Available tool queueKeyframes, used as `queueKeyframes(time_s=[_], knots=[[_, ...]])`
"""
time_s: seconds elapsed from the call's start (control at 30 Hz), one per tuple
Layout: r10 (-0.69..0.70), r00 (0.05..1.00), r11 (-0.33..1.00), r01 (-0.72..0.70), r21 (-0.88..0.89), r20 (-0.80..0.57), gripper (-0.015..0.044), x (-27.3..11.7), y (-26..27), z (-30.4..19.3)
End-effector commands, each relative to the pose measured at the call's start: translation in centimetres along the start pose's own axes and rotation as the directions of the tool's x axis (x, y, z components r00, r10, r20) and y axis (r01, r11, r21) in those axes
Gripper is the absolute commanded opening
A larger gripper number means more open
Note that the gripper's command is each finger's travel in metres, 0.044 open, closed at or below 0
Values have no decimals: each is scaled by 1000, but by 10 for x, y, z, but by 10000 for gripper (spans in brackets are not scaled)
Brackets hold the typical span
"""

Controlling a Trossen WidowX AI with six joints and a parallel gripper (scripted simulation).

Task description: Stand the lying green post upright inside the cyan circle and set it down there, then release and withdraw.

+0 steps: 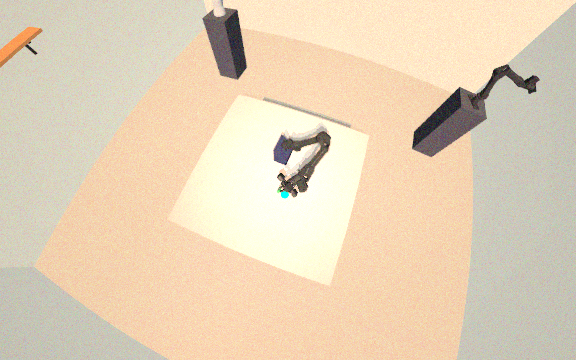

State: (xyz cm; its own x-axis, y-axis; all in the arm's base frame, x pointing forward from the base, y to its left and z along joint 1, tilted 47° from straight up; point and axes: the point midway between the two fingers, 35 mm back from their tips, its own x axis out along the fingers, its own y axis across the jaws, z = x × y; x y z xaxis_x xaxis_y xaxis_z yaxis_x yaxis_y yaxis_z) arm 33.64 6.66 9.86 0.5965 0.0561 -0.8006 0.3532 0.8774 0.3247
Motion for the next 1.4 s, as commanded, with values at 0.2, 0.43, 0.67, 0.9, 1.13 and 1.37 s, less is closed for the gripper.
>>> queueKeyframes(time_s=[0.2,0.43,0.67,0.9,1.13,1.37], knots=[[1,998,1000,-3,25,68,23,-2,1,-1],[5,993,999,-10,42,114,23,-5,2,0],[10,987,998,-20,61,160,23,-8,3,1],[15,978,996,-32,81,206,23,-11,4,1],[20,968,994,-47,101,251,23,-14,5,2],[26,955,990,-65,123,294,23,-18,5,2]])
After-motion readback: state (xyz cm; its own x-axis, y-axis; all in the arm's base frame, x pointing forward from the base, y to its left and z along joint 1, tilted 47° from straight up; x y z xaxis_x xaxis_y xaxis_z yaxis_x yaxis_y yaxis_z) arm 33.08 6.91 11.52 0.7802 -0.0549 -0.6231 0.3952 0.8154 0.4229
